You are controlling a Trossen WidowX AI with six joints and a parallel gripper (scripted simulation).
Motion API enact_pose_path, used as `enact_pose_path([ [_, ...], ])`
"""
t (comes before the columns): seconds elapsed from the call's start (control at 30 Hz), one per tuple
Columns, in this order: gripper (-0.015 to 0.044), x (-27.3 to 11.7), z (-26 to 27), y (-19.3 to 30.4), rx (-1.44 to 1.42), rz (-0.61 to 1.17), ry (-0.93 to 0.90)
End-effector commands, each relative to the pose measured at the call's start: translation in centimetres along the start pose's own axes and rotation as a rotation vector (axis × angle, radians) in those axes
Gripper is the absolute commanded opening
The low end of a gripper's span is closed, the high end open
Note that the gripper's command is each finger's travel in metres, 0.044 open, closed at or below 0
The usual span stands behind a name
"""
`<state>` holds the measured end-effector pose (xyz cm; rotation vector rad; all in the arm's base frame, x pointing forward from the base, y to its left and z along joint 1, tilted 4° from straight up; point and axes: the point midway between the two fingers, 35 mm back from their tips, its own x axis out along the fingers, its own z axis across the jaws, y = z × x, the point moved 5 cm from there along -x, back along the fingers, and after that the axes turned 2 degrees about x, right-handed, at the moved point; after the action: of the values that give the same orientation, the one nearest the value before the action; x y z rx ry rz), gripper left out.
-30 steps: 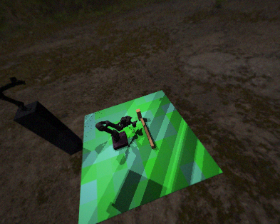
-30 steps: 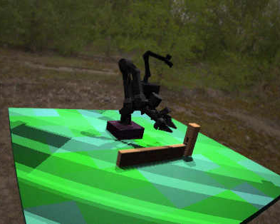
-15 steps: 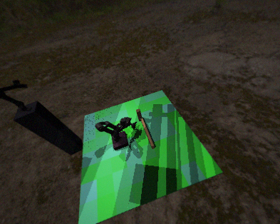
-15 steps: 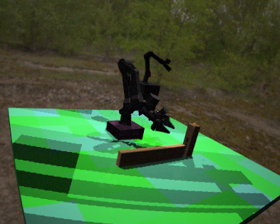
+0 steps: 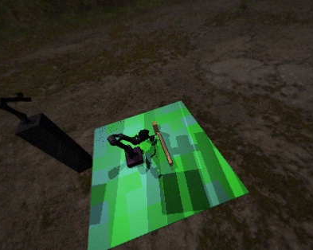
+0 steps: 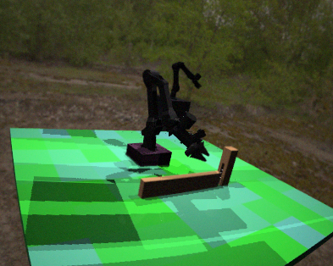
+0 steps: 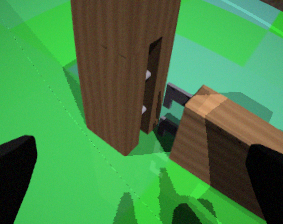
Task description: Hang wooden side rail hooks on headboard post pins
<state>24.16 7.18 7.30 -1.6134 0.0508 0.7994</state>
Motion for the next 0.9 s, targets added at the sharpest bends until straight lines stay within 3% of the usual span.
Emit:
enact_pose_path([
  [0.0, 0.0440, 0.6, -1.1, -0.8, -0.054, 0.061, -0.062],
  [0.4, 0.0440, -0.4, -6.0, -4.9, -0.141, 0.129, -0.333],
  [0.87, 0.0440, -0.6, -6.2, -5.2, -0.141, 0.124, -0.347],
])
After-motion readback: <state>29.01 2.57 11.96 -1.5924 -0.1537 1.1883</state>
